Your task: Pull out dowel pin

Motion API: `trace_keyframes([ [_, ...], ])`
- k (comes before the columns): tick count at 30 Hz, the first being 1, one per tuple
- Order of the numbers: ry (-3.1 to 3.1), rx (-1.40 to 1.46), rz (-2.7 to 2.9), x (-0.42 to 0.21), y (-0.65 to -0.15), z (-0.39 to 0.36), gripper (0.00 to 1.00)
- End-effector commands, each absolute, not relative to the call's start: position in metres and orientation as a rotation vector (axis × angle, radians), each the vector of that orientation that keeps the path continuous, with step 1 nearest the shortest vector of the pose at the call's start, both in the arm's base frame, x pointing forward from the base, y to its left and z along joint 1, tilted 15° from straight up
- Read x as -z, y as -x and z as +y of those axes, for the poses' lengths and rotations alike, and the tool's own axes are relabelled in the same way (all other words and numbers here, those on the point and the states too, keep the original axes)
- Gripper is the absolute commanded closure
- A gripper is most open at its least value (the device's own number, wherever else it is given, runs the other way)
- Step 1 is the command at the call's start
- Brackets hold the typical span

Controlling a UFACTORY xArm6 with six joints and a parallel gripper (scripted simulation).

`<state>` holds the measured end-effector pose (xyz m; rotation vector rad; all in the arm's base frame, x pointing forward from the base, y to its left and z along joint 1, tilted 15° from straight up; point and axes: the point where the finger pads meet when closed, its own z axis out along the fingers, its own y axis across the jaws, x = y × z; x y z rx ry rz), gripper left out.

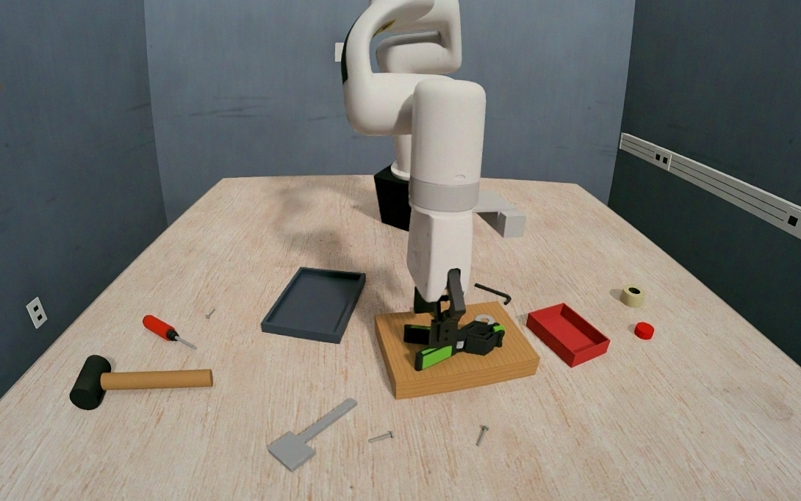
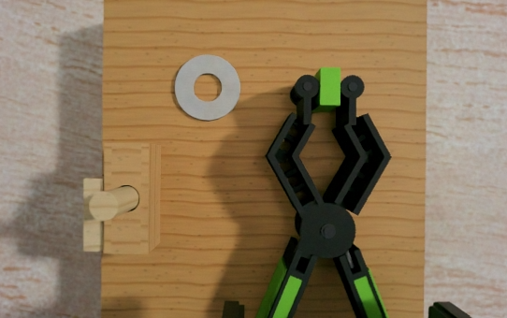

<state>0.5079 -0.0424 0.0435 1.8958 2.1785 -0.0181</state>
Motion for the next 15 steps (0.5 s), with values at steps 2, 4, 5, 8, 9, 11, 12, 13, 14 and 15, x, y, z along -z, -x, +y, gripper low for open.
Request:
trace_keyframes([
  [2,-1.894,0.014,2.176,-0.044,-0.509,-0.042,0.23],
  [4,-1.894,0.014,2.176,-0.043,-0.51,-0.043,0.23],
  [5,-1.894,0.014,2.176,-0.042,-0.51,-0.043,0.23],
  [8,-1.894,0.014,2.176,-0.04,-0.51,-0.043,0.23],
  [9,-1.894,0.014,2.176,-0.039,-0.51,-0.043,0.23],
  [11,-1.894,0.014,2.176,-0.038,-0.511,-0.044,0.23],
  [12,-1.894,0.014,2.176,-0.037,-0.511,-0.044,0.23],
  [13,-1.894,0.014,2.176,-0.036,-0.511,-0.044,0.23],
  [14,-1.894,0.014,2.176,-0.034,-0.511,-0.044,0.23],
  [15,-1.894,0.014,2.176,-0.033,-0.511,-0.044,0.23],
])
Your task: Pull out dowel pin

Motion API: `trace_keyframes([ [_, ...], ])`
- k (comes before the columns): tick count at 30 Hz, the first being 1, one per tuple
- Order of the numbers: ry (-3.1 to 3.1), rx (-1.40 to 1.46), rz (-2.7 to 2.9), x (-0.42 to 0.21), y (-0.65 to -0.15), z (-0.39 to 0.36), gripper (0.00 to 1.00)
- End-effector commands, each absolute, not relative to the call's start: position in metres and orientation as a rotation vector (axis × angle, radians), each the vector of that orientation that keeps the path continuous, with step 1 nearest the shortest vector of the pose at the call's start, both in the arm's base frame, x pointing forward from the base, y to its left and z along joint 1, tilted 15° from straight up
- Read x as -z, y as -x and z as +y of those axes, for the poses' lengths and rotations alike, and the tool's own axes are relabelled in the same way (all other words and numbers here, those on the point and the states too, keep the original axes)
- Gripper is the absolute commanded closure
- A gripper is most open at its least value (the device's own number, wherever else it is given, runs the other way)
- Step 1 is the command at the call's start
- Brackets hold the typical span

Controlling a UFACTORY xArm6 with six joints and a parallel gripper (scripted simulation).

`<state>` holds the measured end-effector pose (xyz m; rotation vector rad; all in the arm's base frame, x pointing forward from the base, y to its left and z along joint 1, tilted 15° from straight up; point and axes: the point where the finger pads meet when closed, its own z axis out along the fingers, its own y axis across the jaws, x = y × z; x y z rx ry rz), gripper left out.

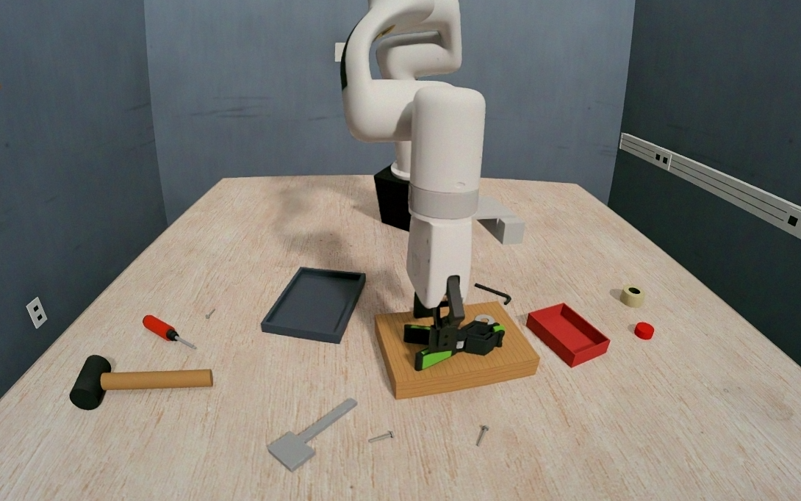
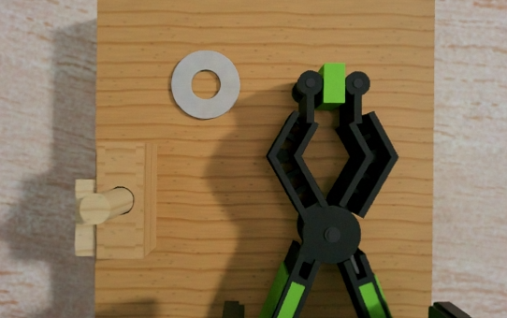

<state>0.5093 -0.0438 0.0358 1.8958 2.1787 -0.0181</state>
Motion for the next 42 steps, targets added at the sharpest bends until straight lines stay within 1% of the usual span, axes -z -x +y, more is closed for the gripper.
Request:
trace_keyframes([
  [1,-1.894,0.014,2.176,-0.033,-0.511,-0.044,0.23],
  [17,-1.894,0.014,2.176,-0.016,-0.515,-0.047,0.23],
  [42,-1.894,0.014,2.176,-0.007,-0.516,-0.049,0.23],
])
